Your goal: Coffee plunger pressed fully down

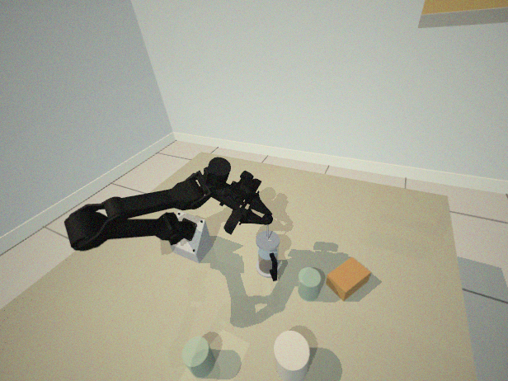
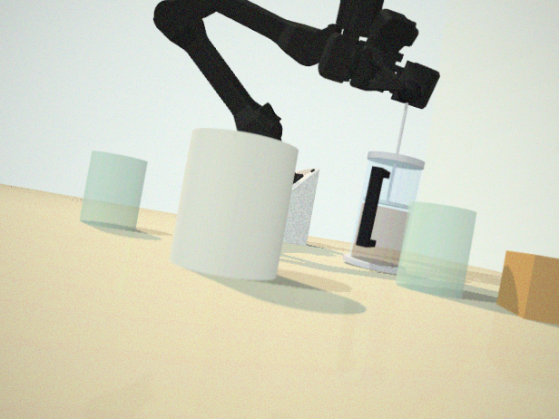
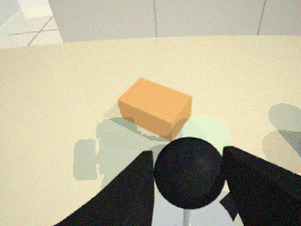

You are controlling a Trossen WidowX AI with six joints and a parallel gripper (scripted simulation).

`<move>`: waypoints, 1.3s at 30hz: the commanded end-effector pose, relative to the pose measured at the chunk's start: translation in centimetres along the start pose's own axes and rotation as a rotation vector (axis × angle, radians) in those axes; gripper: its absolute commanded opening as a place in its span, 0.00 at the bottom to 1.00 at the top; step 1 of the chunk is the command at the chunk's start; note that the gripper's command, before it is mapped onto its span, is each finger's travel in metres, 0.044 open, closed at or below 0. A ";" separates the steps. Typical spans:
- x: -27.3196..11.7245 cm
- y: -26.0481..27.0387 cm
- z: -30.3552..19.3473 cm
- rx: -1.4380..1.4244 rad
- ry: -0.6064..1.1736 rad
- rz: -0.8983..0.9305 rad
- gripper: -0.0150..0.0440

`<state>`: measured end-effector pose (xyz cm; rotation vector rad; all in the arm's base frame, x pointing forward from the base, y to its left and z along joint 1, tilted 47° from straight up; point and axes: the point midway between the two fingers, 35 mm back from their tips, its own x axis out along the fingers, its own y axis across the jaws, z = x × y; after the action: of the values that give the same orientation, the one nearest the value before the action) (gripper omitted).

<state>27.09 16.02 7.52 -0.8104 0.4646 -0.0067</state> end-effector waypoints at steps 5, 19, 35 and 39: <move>1.3 0.3 -2.8 -0.026 0.037 0.008 0.47; 2.7 0.1 -4.6 -0.029 0.032 0.005 0.47; 3.9 0.0 -4.6 -0.030 0.028 0.000 0.47; 3.9 0.0 -4.6 -0.030 0.028 0.000 0.47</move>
<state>28.73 12.82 3.88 -0.8146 0.4681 0.0019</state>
